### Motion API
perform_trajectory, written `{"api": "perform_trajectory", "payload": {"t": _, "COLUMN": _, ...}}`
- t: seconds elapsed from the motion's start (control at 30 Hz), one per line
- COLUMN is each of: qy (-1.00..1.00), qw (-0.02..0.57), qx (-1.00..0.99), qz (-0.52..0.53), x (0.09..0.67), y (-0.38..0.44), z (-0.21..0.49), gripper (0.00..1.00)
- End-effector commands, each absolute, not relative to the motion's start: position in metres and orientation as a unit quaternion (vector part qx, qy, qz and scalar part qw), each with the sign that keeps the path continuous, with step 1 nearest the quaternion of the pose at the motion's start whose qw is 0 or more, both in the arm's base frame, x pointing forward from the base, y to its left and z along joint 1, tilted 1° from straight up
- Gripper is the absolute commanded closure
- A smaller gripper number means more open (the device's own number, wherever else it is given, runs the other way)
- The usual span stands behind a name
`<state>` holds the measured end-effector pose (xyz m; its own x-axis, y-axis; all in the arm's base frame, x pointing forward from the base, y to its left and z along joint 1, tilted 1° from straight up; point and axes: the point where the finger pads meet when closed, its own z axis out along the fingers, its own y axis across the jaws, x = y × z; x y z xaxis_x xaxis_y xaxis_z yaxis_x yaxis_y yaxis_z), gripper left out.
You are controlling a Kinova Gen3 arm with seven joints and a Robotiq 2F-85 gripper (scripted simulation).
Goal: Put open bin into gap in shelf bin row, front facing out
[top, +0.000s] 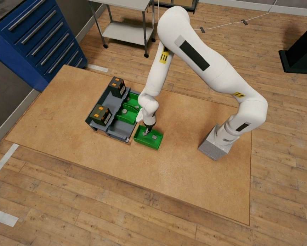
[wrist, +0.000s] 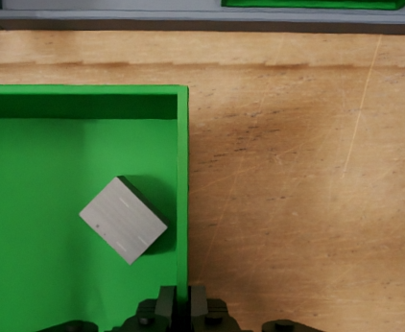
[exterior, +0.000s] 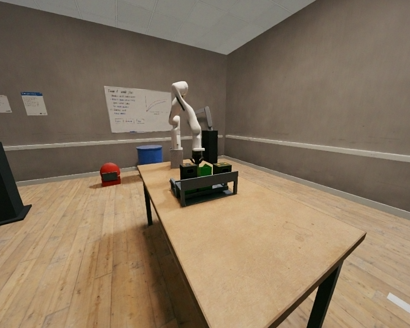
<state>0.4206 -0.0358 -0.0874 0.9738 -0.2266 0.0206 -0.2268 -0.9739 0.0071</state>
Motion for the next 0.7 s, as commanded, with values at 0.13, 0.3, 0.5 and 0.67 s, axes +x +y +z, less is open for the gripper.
{"api": "perform_trajectory", "payload": {"t": 0.13, "qy": -0.114, "qw": 0.004, "qx": 0.993, "qz": 0.011, "x": 0.4219, "y": -0.0358, "z": -0.0862, "gripper": 0.9}}
{"api": "perform_trajectory", "payload": {"t": 0.3, "qy": -0.114, "qw": 0.005, "qx": 0.993, "qz": 0.011, "x": 0.4213, "y": -0.0368, "z": -0.0865, "gripper": 0.9}}
{"api": "perform_trajectory", "payload": {"t": 0.5, "qy": -0.114, "qw": 0.005, "qx": 0.993, "qz": 0.011, "x": 0.4213, "y": -0.0383, "z": -0.0861, "gripper": 0.9}}
{"api": "perform_trajectory", "payload": {"t": 0.67, "qy": -0.114, "qw": 0.005, "qx": 0.993, "qz": 0.011, "x": 0.4213, "y": -0.0383, "z": -0.0861, "gripper": 0.9}}
